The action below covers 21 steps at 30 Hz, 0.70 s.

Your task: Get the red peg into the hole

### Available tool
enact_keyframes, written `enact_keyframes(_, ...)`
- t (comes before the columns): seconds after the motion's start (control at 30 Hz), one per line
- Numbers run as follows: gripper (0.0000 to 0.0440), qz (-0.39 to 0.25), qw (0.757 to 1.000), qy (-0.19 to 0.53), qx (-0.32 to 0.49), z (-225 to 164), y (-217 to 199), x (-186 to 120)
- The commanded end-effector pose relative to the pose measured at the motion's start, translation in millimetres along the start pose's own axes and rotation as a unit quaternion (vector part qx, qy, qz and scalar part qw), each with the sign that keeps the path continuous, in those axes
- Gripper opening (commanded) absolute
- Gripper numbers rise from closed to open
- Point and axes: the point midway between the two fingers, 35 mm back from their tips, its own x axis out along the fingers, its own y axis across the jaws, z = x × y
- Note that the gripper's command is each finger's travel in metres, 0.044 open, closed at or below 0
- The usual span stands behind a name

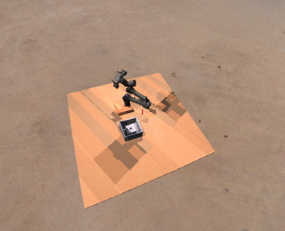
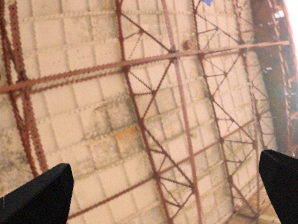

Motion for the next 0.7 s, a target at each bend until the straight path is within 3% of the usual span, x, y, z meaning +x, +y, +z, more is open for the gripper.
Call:
enact_keyframes(0.0,0.0420,0.000,1.000,-0.003,-0.001,2.0,0.5,1.4)
enact_keyframes(0.07,0.0440,-0.003,1.000,-0.012,0.001,7.3,0.2,4.5)
enact_keyframes(0.33,0.0440,-0.040,0.997,-0.058,0.037,34.6,-16.1,22.1)
enact_keyframes(0.67,0.0440,-0.169,0.977,-0.098,0.086,50.8,-81.3,37.6)
